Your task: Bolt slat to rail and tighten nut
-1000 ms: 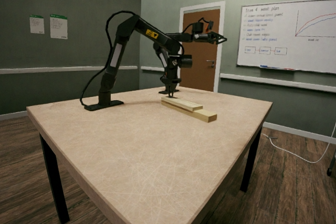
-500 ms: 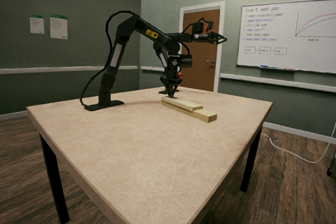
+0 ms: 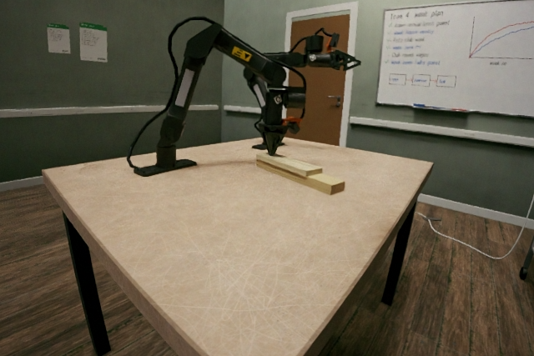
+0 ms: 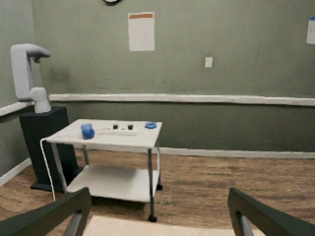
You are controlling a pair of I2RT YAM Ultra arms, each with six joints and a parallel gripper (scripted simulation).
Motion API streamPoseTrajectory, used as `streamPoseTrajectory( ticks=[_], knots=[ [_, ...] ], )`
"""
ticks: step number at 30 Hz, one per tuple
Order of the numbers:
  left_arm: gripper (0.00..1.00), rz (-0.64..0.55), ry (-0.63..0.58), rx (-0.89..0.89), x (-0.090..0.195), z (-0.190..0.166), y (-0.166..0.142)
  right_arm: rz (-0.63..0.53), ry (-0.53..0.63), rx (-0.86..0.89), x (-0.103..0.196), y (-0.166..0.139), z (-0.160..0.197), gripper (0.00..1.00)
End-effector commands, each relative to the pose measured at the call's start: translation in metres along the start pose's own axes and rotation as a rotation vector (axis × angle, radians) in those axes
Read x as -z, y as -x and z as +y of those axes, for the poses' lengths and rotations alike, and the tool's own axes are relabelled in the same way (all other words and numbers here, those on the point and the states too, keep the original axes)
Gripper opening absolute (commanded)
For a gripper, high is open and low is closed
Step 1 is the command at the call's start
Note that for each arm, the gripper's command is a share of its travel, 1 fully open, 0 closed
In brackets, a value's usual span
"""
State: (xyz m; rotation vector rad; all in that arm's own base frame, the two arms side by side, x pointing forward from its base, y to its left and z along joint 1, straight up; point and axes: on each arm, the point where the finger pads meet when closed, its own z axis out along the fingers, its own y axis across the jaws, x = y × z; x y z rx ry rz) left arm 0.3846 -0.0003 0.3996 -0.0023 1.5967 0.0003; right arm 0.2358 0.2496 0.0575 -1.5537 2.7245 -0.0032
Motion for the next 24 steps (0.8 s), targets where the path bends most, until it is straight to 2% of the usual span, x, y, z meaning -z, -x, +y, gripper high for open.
streamPoseTrajectory(
  ticks=[1,8,10,24],
  knots=[
    [1.00,-0.014,0.000,0.000,0.0011,0.0000,0.0049,-0.011,0.002,-0.226,0.0070,0.0022,-0.0008,0.12],
    [1.00,-0.014,0.000,0.000,0.0011,0.0000,0.0049,-0.009,0.004,-0.504,0.0067,0.0021,-0.0010,0.12],
    [1.00,-0.014,0.000,0.000,0.0011,0.0000,0.0049,-0.009,0.004,-0.504,0.0067,0.0021,-0.0010,0.12],
    [1.00,-0.014,0.000,0.000,0.0011,0.0000,0.0049,-0.002,0.004,-1.062,0.0052,0.0018,-0.0014,0.12]
  ],
)
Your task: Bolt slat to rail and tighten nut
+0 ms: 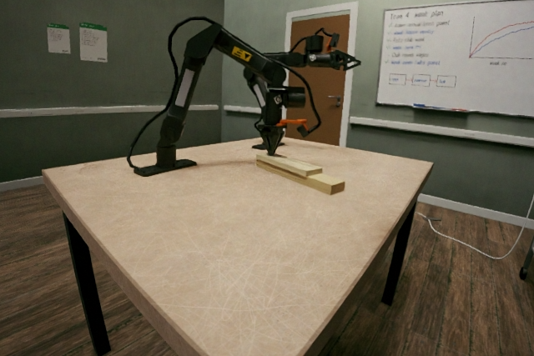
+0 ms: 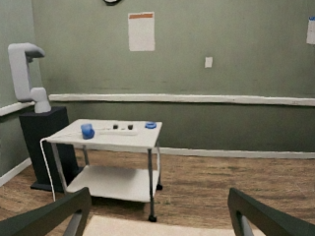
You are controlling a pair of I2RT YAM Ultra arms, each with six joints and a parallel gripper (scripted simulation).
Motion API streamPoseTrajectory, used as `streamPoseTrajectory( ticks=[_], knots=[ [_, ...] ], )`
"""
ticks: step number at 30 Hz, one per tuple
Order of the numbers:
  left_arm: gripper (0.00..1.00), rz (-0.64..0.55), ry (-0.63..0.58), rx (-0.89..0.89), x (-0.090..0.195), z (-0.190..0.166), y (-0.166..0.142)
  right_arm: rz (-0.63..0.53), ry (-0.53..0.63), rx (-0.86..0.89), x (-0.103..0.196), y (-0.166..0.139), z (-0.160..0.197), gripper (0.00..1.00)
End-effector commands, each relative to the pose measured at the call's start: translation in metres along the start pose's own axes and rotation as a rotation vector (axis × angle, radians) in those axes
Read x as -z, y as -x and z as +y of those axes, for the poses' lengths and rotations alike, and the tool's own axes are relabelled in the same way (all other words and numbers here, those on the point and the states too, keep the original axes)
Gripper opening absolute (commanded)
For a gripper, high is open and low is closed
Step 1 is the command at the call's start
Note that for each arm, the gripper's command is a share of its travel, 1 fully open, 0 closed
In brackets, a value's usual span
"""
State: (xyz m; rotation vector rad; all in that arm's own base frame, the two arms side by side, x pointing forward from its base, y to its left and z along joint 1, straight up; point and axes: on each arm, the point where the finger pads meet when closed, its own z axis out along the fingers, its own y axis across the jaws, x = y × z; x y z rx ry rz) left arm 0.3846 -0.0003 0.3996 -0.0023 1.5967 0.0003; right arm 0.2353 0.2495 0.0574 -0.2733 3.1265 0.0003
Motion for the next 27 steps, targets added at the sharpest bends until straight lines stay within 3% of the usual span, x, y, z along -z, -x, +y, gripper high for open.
streamPoseTrajectory(
  ticks=[1,3,27],
  knots=[
    [1.00,-0.014,0.000,0.000,0.0011,0.0000,0.0049,-0.002,0.004,-0.240,0.0052,0.0027,0.0005,0.12],
    [1.00,-0.014,0.000,0.000,0.0011,0.0000,0.0049,-0.002,0.004,-0.240,0.0052,0.0027,0.0005,0.12],
    [1.00,-0.014,0.000,0.000,0.0011,0.0000,0.0049,0.004,-0.001,-1.117,0.0036,0.0027,0.0000,0.12]
  ],
)
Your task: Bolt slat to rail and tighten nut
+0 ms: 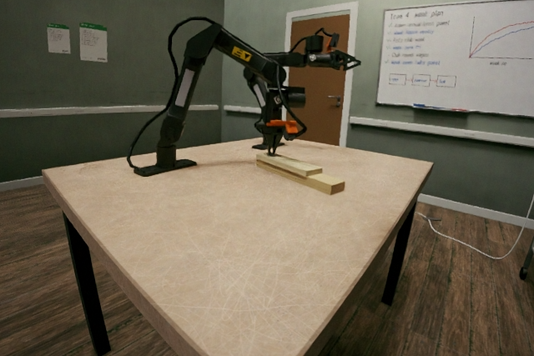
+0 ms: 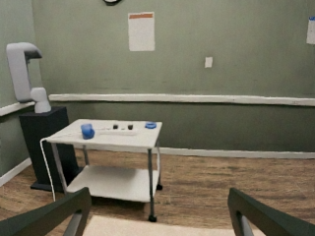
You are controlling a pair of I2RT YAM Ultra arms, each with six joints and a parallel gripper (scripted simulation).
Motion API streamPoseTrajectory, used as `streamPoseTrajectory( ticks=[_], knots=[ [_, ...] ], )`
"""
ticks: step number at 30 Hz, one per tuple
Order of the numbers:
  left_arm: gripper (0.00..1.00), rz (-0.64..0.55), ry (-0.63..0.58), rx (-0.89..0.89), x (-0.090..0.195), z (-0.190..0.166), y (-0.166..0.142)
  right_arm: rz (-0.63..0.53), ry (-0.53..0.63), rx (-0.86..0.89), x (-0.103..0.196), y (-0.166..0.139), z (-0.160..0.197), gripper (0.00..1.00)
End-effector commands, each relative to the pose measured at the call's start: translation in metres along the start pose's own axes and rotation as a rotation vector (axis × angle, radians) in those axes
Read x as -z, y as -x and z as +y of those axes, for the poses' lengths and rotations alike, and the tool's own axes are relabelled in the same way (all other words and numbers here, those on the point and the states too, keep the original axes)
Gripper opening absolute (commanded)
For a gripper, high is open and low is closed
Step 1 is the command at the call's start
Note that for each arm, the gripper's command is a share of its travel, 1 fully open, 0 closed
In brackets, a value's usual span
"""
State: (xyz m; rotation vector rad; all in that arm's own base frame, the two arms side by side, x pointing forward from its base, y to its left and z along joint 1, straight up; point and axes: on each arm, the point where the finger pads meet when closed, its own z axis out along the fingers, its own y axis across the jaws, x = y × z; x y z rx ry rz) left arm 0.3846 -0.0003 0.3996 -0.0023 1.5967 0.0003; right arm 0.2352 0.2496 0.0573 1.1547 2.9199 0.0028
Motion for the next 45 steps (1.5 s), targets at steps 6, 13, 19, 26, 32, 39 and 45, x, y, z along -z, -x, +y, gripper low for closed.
streamPoseTrajectory(
  ticks=[6,13,19,26,32,39,45],
  knots=[
    [1.00,-0.014,0.000,0.000,0.0011,0.0000,0.0049,0.002,-0.003,-0.368,0.0037,0.0019,0.0022,0.12],
    [1.00,-0.014,0.000,0.000,0.0011,0.0000,0.0049,0.002,-0.003,-0.368,0.0037,0.0019,0.0022,0.12],
    [1.00,-0.014,0.000,0.000,0.0011,0.0000,0.0049,0.002,-0.003,-0.368,0.0037,0.0019,0.0022,0.12],
    [1.00,-0.014,0.000,0.000,0.0011,0.0000,0.0049,0.002,-0.003,-0.368,0.0037,0.0019,0.0022,0.12],
    [1.00,-0.014,0.000,0.000,0.0011,0.0000,0.0049,0.002,0.009,-0.356,0.0040,0.0006,0.0025,0.12],
    [1.00,-0.014,0.000,0.000,0.0011,0.0000,0.0049,0.002,0.008,-0.357,0.0039,0.0007,0.0024,0.12],
    [1.00,-0.014,0.000,0.000,0.0011,0.0000,0.0049,0.002,0.012,-0.349,0.0034,-0.0001,0.0020,0.34]
  ],
)
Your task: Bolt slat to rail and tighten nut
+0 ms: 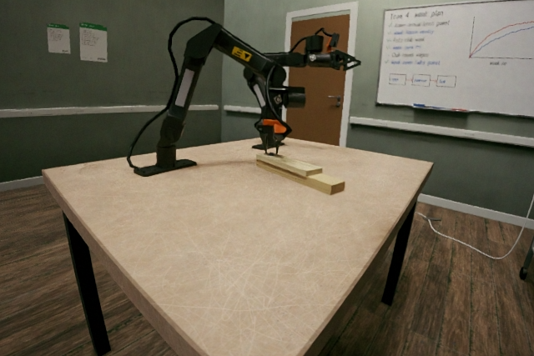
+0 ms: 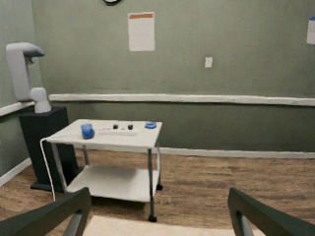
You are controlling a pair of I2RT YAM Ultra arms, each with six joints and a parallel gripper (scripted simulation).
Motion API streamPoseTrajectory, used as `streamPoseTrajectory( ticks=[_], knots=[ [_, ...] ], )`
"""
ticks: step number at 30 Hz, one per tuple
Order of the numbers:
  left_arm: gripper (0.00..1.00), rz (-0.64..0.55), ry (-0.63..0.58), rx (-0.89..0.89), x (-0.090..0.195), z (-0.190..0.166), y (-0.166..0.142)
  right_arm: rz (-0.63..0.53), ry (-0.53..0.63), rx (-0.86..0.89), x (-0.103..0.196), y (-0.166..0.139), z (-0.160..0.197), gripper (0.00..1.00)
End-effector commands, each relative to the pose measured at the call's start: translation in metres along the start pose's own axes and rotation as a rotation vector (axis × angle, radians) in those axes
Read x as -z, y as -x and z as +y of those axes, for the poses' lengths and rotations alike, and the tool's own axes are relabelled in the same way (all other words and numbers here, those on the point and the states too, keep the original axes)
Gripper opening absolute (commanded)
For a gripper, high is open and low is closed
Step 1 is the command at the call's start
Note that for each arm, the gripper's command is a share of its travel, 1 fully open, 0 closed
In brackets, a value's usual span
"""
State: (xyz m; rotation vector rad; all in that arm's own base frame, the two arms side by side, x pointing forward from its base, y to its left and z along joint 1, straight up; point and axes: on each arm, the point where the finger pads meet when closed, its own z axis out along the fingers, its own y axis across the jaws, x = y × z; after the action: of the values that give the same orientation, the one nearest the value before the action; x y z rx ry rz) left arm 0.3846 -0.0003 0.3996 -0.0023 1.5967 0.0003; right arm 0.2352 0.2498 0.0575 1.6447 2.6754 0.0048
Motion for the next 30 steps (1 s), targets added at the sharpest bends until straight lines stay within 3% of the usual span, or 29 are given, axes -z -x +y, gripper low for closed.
streamPoseTrajectory(
  ticks=[1,11,14,16,19,30],
  knots=[
    [1.00,-0.014,0.000,0.000,0.0011,0.0000,0.0049,0.004,0.011,0.000,0.0032,-0.0006,0.0018,0.34],
    [1.00,-0.014,0.000,0.000,0.0011,0.0000,0.0049,0.004,0.011,0.021,0.0033,-0.0006,0.0018,0.34],
    [1.00,-0.014,0.000,0.000,0.0011,0.0000,0.0049,0.002,0.010,0.209,0.0048,-0.0004,0.0017,0.34],
    [1.00,-0.014,0.000,0.000,0.0011,0.0000,0.0049,0.002,0.010,0.209,0.0048,-0.0004,0.0017,0.34],
    [1.00,-0.014,0.000,0.000,0.0011,0.0000,0.0049,0.001,0.009,0.449,0.0067,-0.0002,0.0017,0.34],
    [1.00,-0.014,0.000,0.000,0.0011,0.0000,0.0049,-0.002,0.013,0.953,0.0093,-0.0001,0.0026,0.34]
  ],
)
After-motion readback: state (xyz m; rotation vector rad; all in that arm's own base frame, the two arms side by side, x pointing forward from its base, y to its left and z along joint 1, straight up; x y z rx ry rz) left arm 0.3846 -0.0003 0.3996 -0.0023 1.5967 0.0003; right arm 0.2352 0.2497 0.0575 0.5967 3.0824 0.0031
